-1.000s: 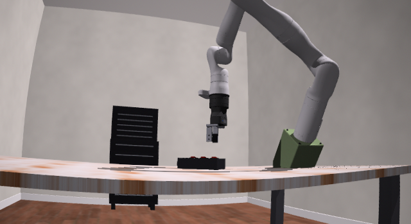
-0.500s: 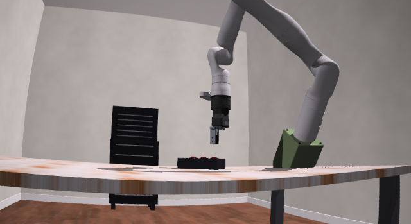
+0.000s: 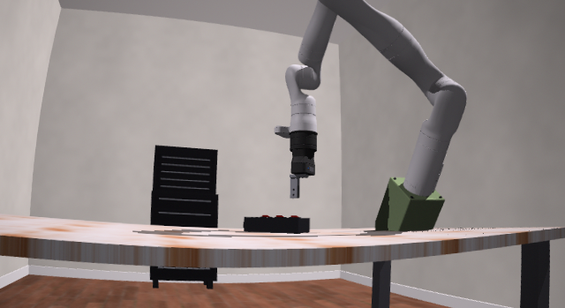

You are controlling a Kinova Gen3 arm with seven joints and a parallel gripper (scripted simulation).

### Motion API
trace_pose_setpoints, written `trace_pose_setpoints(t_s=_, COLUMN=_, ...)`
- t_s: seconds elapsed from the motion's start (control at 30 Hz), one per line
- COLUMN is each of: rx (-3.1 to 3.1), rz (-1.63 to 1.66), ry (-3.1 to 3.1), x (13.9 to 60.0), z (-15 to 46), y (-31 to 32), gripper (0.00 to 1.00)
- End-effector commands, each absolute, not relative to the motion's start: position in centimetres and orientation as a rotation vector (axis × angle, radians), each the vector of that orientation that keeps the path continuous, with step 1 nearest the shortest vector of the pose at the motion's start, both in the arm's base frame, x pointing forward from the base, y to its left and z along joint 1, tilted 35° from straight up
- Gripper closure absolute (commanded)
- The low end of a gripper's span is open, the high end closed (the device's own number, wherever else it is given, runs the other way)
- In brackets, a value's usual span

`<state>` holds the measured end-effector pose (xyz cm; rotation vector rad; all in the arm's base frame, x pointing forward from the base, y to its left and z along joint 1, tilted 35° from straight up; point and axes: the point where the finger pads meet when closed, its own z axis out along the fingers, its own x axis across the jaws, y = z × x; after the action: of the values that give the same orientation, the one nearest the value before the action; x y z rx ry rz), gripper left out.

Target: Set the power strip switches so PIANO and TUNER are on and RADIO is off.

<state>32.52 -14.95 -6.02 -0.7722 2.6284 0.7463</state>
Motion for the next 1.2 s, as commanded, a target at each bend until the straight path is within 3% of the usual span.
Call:
trace_pose_setpoints(t_s=0.0, rx=-0.771, rz=0.744, ry=2.628, x=32.54, z=-5.98, y=-15.03, gripper=1.0)
trace_pose_setpoints(t_s=1.17, rx=-0.771, rz=0.744, ry=2.628, x=32.71, z=-6.95, y=-14.37, gripper=1.0)
